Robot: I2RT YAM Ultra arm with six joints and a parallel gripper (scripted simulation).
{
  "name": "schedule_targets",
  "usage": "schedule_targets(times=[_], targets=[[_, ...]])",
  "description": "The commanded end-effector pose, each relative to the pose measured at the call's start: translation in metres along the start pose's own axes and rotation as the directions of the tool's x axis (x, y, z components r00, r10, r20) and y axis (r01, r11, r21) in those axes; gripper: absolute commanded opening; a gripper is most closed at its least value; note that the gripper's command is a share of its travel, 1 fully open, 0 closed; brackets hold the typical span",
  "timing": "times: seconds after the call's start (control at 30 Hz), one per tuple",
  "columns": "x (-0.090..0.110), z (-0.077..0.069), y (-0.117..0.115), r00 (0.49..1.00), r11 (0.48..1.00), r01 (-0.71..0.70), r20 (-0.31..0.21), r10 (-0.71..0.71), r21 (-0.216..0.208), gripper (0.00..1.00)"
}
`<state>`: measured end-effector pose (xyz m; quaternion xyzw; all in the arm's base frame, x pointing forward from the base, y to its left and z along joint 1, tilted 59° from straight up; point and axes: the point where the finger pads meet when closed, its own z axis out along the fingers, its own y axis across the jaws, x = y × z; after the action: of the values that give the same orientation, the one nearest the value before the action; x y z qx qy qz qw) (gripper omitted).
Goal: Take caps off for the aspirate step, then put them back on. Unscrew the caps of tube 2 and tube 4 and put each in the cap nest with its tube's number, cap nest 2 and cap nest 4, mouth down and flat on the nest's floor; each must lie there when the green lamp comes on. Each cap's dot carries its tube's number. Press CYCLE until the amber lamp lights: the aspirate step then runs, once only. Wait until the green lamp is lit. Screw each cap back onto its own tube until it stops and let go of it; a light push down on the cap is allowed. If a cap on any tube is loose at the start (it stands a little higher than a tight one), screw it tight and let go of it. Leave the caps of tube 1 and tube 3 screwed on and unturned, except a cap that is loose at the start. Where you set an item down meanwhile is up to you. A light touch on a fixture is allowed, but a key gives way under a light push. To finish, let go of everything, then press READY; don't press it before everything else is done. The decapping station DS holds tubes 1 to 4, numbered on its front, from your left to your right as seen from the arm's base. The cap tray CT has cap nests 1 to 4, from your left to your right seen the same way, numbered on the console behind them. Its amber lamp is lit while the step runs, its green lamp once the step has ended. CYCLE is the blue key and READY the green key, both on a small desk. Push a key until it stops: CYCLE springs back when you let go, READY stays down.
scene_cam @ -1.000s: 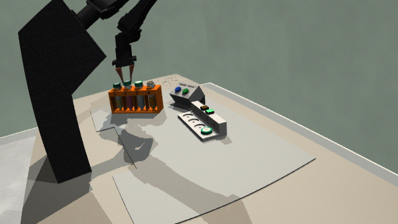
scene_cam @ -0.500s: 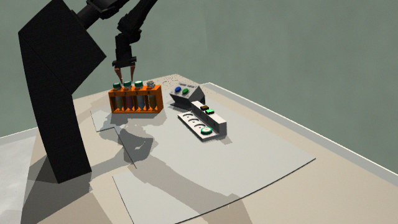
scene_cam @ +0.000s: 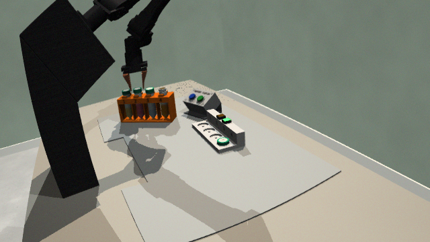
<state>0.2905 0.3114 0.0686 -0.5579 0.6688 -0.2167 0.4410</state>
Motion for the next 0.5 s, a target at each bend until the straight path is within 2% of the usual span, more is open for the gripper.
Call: schedule_targets(times=[0.0, 0.13, 0.33, 0.47], targets=[[-0.0035, -0.0017, 0.0004, 1.000, 1.000, -0.001, 0.012, 0.001, -0.004, 0.49], [-0.0035, -0.0017, 0.0004, 1.000, 1.000, -0.001, 0.012, 0.001, -0.004, 0.49], [-0.0035, 0.0013, 0.0004, 0.971, 0.971, -0.239, 0.011, 0.239, -0.007, 0.49], [-0.0035, 0.0033, 0.0004, 0.966, 0.966, -0.260, 0.011, 0.260, -0.007, 0.49]])
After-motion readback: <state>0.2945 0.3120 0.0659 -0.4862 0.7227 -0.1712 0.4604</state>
